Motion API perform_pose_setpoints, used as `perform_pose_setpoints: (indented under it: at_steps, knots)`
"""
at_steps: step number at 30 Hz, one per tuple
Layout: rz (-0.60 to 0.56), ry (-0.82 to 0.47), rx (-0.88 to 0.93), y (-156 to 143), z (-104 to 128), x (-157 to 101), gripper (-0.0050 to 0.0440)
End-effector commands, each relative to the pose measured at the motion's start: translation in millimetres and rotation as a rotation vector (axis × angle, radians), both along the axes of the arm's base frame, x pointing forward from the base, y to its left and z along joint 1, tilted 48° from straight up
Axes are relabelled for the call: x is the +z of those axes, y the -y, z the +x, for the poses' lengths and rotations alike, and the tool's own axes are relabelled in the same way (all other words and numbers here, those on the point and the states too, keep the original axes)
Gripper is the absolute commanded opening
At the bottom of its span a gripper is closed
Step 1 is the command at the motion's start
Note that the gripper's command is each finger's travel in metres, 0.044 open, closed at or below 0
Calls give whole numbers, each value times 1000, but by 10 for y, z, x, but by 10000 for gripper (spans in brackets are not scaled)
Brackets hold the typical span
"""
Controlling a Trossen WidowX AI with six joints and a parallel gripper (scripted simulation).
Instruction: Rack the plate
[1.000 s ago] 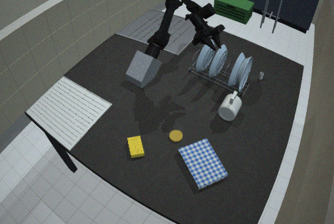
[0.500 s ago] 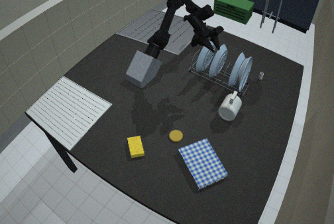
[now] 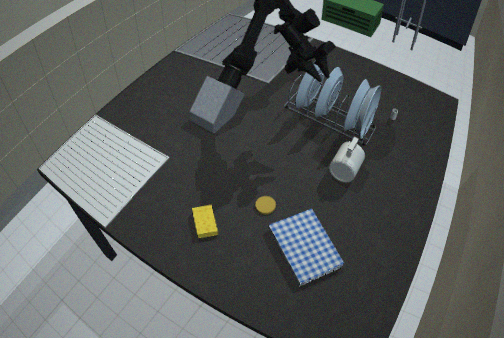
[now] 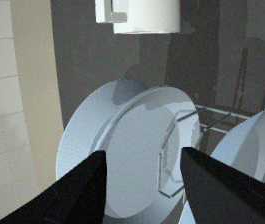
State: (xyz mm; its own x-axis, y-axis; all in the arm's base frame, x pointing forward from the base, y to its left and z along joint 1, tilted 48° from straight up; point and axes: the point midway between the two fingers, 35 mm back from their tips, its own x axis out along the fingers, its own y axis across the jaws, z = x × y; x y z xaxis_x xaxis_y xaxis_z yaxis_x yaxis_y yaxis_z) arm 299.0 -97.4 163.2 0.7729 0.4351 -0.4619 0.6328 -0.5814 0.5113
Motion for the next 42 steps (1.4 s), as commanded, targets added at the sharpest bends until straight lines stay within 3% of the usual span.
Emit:
perform_pose_setpoints:
  at_steps: [1, 42]
  knots:
    - [2, 1, 3, 39, -6, -56, 154]
    - [14, 17, -3, 337, -94, -399, 154]
